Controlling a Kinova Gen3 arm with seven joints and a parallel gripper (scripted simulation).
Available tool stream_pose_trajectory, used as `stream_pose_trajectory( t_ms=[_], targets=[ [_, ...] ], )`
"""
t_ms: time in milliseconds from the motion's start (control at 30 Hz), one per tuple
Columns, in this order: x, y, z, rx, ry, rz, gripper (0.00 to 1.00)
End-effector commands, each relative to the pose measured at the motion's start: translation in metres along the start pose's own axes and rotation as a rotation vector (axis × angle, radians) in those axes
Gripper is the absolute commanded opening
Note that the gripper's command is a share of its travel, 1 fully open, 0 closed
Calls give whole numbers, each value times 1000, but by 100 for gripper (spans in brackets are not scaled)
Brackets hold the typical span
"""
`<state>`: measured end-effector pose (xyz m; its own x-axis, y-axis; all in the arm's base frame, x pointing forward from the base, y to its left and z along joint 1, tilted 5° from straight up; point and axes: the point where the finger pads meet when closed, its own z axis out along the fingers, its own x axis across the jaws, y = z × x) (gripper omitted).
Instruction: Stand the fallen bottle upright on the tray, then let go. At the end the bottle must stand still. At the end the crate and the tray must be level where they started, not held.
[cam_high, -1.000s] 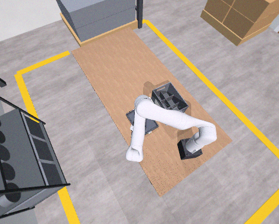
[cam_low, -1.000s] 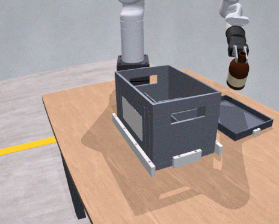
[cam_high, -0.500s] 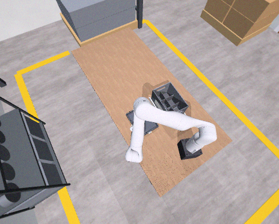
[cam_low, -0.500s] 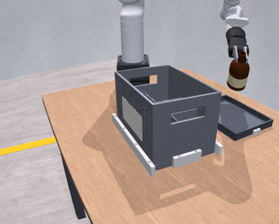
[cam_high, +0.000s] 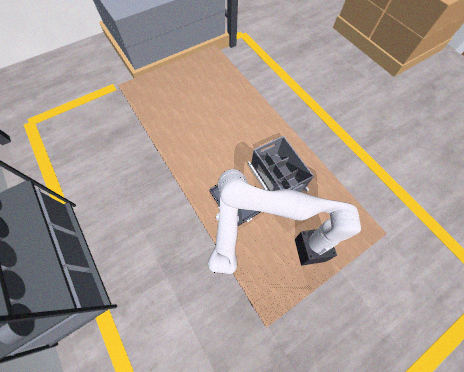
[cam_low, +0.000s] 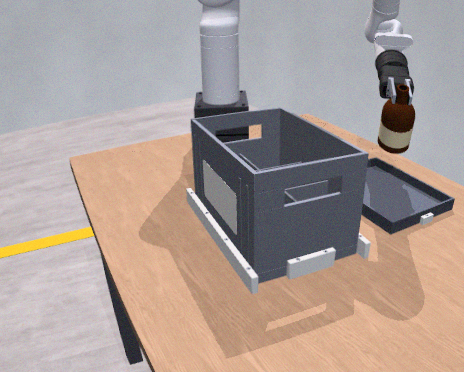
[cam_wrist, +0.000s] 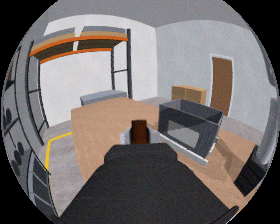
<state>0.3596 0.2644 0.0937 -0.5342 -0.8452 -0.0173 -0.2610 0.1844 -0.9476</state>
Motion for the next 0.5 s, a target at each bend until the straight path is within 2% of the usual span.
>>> stream_pose_trajectory(
  t_ms=[0, 467],
  targets=[
    [-3, 1, -3, 23, -11, 6, 0],
    [-2, 1, -3, 50, -13, 4, 0]
  ],
)
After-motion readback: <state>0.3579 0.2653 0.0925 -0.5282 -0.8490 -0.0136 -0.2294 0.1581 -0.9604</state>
